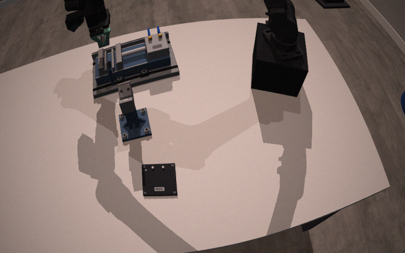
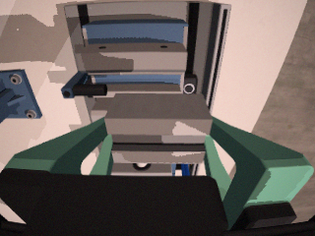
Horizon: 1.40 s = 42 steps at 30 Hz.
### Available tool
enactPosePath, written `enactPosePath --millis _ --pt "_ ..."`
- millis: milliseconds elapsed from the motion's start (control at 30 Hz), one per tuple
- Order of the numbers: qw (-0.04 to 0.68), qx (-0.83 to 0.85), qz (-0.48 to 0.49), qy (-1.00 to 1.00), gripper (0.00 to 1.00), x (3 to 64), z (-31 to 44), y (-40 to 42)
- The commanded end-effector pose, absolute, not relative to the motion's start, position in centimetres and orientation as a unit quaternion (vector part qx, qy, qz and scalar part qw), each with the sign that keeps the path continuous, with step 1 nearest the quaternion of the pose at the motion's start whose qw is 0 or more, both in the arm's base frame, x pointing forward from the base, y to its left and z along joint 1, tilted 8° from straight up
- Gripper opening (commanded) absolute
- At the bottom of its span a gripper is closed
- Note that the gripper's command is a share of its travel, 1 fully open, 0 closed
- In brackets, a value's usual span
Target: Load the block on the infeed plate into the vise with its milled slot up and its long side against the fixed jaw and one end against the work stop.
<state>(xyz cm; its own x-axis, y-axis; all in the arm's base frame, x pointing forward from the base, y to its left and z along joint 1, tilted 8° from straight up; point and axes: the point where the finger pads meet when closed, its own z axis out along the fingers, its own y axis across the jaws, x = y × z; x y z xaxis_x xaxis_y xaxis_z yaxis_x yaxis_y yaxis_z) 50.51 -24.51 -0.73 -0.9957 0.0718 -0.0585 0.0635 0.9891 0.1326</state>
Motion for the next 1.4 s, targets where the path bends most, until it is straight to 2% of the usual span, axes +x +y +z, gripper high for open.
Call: enactPosePath --millis 0,1367 --pt "0.051 0.032 0.056 0.997 0.00 52.3 0.1 -24.7" --pt "0.048 0.031 0.058 0.997 0.00 52.0 -0.7 -24.3"
